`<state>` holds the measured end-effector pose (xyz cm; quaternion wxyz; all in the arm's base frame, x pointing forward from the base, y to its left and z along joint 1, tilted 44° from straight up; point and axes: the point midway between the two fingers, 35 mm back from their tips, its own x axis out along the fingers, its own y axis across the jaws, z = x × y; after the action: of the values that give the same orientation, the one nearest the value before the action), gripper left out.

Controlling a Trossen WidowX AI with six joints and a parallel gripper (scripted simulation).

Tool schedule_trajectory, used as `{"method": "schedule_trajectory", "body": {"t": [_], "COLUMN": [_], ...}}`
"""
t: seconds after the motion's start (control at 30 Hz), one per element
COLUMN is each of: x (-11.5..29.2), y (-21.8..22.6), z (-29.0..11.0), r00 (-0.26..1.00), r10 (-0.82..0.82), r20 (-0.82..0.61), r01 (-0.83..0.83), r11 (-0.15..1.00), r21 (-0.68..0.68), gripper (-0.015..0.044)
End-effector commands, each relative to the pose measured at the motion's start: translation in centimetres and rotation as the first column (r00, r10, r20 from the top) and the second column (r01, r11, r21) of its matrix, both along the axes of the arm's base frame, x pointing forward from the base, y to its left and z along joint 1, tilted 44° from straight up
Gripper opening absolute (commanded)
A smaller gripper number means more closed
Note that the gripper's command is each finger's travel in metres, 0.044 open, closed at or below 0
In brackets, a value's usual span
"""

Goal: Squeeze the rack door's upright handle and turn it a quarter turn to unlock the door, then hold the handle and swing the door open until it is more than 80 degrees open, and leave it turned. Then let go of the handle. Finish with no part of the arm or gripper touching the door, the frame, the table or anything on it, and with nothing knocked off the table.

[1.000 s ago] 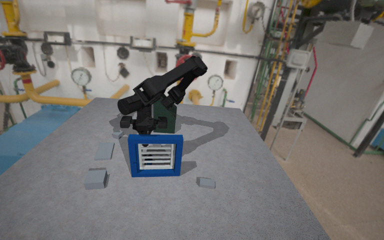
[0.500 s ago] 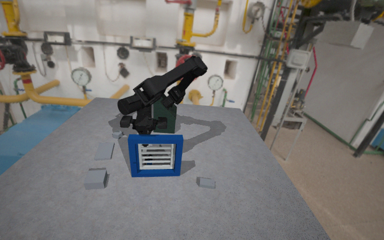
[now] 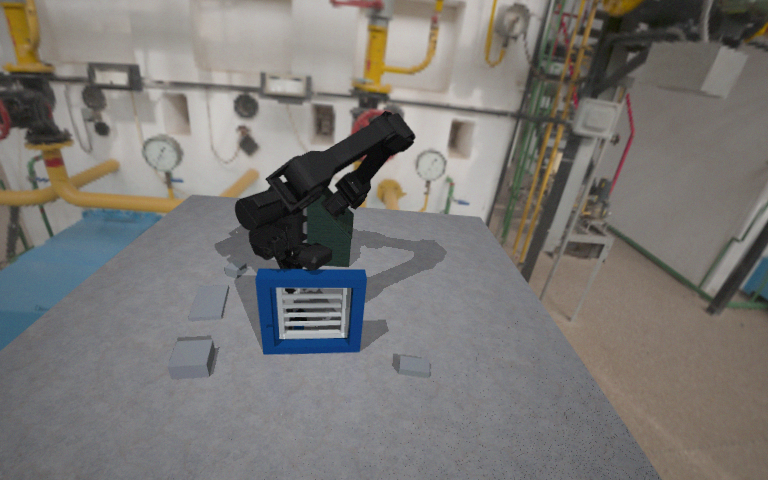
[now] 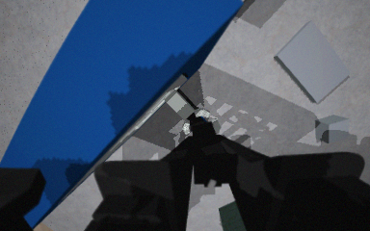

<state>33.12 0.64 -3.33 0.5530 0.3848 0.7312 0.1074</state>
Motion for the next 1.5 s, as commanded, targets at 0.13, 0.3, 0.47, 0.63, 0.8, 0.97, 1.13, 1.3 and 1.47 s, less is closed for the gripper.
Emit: {"method": "schedule_trajectory", "body": {"t": [0.13,0.3,0.47,0.63,0.8,0.97,1.13,1.3,1.47], "x": [0.01,0.01,0.01,0.01,0.01,0.01,0.01,0.01,0.01], "y": [0.07,0.07,0.07,0.07,0.07,0.07,0.07,0.07,0.07], "z": [-0.05,-0.05,-0.05,-0.05,-0.05,-0.05,-0.05,-0.05,-0.05], "r00": [0.917,0.793,0.621,0.412,0.345,0.345,0.345,0.345,0.413], "r10": [-0.296,-0.457,-0.594,-0.699,-0.723,-0.723,-0.723,-0.723,-0.699], "r20": [-0.267,-0.403,-0.511,-0.584,-0.598,-0.598,-0.598,-0.598,-0.583], "r01": [0.286,0.431,0.547,0.626,0.642,0.642,0.642,0.642,0.626], "r11": [0.955,0.888,0.796,0.683,0.647,0.647,0.647,0.647,0.683], "r21": [-0.077,-0.158,-0.26,-0.376,-0.412,-0.412,-0.412,-0.412,-0.376], "gripper": [0.0008,0.0008,0.0008,0.0008,0.0008,0.0008,0.0113,0.0244,0.028]}}
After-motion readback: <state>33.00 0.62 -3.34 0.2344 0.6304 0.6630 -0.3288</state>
